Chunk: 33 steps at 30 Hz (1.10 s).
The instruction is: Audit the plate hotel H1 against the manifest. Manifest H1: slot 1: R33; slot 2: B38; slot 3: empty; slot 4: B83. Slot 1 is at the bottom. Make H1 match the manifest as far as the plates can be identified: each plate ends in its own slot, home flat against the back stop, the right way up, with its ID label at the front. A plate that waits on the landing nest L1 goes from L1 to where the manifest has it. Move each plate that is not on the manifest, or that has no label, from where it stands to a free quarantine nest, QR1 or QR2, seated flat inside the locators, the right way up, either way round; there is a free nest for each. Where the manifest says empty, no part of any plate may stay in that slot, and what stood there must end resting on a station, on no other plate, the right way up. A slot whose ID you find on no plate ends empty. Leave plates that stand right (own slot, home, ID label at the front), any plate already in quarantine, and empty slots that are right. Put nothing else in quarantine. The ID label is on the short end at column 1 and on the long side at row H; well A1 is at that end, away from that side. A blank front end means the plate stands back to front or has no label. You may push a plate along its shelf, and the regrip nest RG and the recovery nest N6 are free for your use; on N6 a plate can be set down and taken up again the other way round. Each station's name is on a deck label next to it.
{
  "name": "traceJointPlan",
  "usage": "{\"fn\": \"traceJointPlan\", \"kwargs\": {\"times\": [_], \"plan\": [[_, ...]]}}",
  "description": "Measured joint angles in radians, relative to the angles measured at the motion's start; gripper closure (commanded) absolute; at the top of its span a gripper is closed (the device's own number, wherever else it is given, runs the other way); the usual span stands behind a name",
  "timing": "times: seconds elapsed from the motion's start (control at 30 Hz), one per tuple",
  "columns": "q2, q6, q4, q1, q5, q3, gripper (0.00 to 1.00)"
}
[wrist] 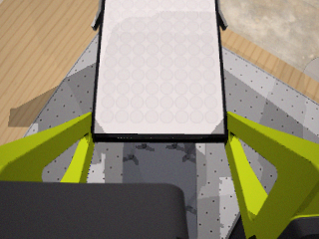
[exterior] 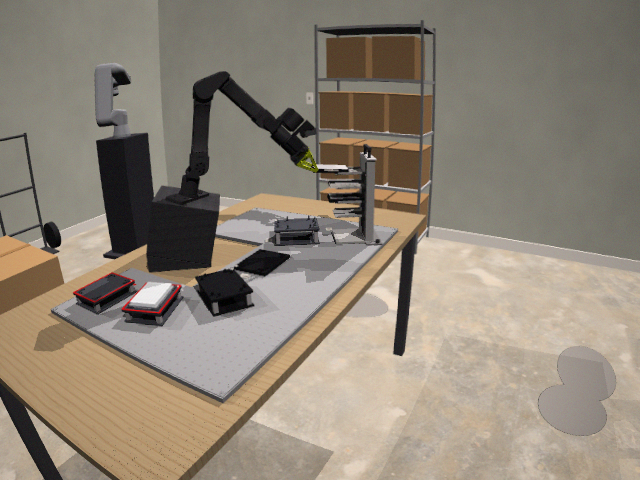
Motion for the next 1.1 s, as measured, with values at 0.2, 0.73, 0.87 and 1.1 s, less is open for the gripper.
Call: {"fn": "traceJointPlan", "kwargs": {"times": [0.2,0.73,0.87,1.1], "plan": [[0.0,0.0,0.0,0.0,0.0,0.0,0.14],[0.029,-0.003,0.015,-0.006,-0.005,0.013,0.14],[0.03,-0.004,0.016,-0.007,-0.006,0.016,0.14],[0.051,-0.006,0.025,-0.012,-0.01,0.029,0.14]]}}
